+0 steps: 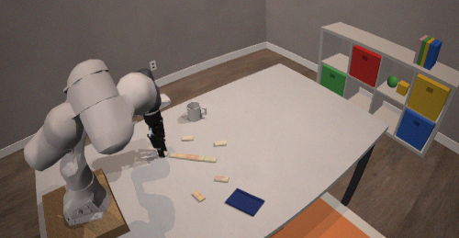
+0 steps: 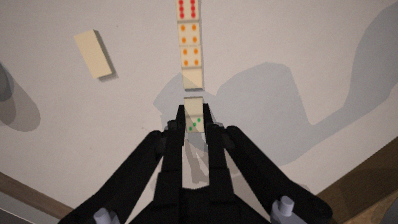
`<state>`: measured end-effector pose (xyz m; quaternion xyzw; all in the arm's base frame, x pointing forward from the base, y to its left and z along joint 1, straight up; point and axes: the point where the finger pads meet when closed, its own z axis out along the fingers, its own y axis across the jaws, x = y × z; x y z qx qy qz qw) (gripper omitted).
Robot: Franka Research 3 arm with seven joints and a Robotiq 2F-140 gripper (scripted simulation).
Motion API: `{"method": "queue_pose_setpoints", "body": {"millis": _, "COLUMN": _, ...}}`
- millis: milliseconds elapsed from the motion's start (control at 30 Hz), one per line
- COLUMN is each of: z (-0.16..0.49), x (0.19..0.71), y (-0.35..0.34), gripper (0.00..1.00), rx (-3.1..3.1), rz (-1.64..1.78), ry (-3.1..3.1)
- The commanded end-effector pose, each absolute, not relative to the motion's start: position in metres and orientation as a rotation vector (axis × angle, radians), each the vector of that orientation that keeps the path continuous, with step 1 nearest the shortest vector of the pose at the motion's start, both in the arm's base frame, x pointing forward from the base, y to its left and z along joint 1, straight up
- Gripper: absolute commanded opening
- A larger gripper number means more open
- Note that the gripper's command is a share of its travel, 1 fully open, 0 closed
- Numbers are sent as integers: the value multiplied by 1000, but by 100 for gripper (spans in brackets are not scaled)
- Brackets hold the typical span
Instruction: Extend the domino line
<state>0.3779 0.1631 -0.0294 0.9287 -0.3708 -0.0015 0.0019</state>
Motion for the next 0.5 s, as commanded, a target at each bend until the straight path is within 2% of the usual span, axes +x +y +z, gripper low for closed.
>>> {"method": "queue_pose_setpoints", "body": {"millis": 0, "z": -29, "x": 378, "y": 162, "gripper": 22, "rx": 2917, "rz": -9, "ry": -1155}}
{"method": "queue_pose_setpoints", "body": {"millis": 467, "z": -29, "x": 381, "y": 160, "gripper": 22, "rx": 2917, "rz": -9, "ry": -1155}}
